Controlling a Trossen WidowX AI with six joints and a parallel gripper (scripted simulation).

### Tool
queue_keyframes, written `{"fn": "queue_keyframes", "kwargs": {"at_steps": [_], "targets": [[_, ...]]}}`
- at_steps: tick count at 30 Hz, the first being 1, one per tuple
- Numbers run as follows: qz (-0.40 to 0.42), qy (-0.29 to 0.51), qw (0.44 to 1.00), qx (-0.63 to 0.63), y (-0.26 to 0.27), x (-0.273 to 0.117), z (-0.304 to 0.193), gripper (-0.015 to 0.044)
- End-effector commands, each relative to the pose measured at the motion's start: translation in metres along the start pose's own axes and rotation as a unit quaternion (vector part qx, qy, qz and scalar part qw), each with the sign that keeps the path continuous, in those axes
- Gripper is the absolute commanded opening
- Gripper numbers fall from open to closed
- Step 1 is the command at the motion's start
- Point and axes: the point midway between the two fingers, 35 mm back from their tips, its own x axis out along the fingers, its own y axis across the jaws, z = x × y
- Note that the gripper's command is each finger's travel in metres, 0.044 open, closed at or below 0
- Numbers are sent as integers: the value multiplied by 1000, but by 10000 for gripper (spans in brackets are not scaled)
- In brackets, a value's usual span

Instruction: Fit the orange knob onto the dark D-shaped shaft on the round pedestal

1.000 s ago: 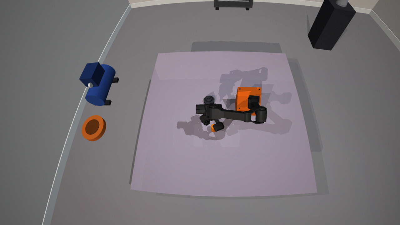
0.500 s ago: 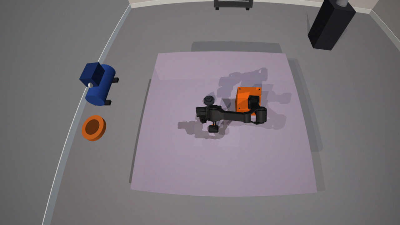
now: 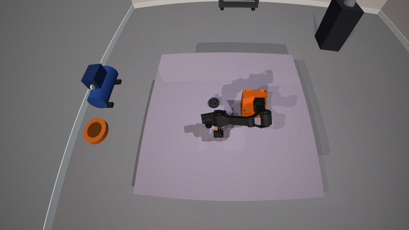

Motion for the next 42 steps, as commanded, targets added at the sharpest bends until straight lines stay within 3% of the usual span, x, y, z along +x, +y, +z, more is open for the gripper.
{"fn": "queue_keyframes", "kwargs": {"at_steps": [1,38,42], "targets": [[-3,1,1000,3,-2,7,0,440],[-1,1,1000,3,-1,63,-2,440],[-1,1,1000,3,-1,63,-2,335]]}}
